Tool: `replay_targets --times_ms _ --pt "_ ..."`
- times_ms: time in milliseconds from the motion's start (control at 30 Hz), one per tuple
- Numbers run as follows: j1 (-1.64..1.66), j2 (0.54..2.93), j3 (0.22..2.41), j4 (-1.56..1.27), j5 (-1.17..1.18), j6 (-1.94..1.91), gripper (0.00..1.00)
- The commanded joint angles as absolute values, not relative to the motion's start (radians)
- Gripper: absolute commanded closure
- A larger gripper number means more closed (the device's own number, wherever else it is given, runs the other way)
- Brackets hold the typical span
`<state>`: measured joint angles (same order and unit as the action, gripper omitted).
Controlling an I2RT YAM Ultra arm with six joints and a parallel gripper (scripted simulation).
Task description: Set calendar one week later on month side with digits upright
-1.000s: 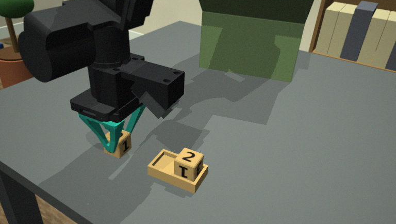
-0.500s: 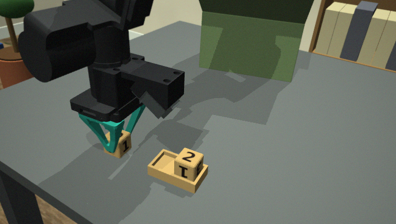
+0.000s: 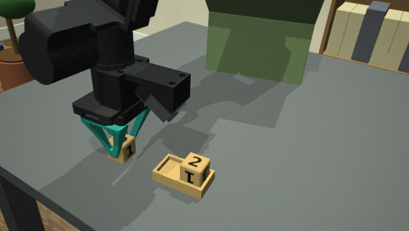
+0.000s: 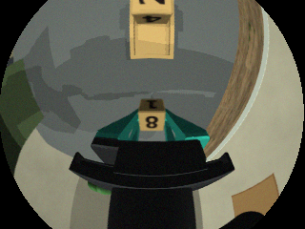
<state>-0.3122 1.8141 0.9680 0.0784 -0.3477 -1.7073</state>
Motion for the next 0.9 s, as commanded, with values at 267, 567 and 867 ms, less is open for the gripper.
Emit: replay_targets --times_ms 267,567,867 --pt "-0.314 1.81 0.97 0.08 -0.349 -1.706 0.53" --pt "-0.314 1.81 0.97 0.08 -0.349 -1.706 0.53" --pt "-0.325 1.77 0.953 0.054 -0.356 -1.714 0.53"
